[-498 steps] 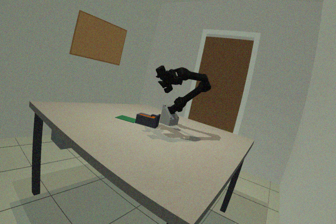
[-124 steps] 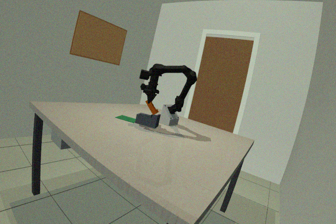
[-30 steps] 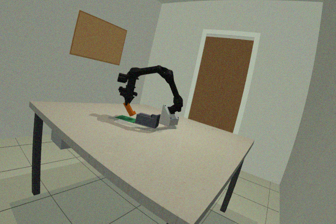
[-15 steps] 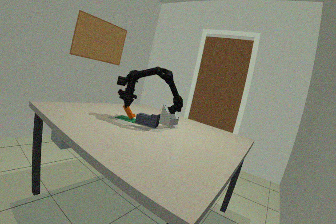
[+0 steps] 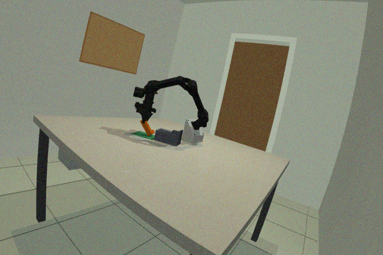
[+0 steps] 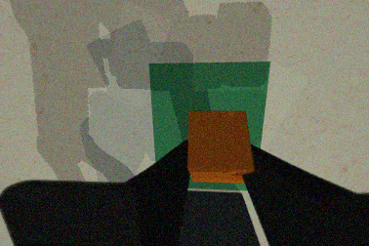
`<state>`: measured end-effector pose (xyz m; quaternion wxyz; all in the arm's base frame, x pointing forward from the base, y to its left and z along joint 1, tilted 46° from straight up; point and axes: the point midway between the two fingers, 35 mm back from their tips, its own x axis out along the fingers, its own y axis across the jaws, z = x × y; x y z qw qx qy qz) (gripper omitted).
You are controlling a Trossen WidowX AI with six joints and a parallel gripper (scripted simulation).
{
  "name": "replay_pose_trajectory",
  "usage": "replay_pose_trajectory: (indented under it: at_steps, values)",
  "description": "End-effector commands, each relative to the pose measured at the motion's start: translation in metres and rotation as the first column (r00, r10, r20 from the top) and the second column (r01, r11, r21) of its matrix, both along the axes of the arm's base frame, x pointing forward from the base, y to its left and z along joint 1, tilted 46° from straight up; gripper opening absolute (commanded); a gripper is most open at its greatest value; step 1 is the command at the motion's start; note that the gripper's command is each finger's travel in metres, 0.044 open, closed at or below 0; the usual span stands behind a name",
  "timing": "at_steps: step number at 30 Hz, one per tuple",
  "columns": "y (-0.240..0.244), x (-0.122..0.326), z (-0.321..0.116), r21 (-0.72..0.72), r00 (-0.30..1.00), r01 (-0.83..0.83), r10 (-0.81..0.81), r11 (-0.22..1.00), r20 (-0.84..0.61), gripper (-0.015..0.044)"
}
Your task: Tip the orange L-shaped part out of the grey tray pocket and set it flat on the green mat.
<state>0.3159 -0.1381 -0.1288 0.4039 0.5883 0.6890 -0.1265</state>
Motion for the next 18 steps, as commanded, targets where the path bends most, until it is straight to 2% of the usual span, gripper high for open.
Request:
replay_pose_trajectory:
  at_steps: [1,6,18]
  values:
    - [0.0010,-0.0007,-0.0006,0.004,1.000,0.005,-0.005,1.000,-0.004,0.0000]
    - [0.0001,-0.0001,-0.0001,0.000,1.000,0.000,0.000,1.000,0.000,0.0000]
    - [-0.0051,0.0005,0.0043,0.000,1.000,0.001,-0.001,1.000,-0.001,0.0315]
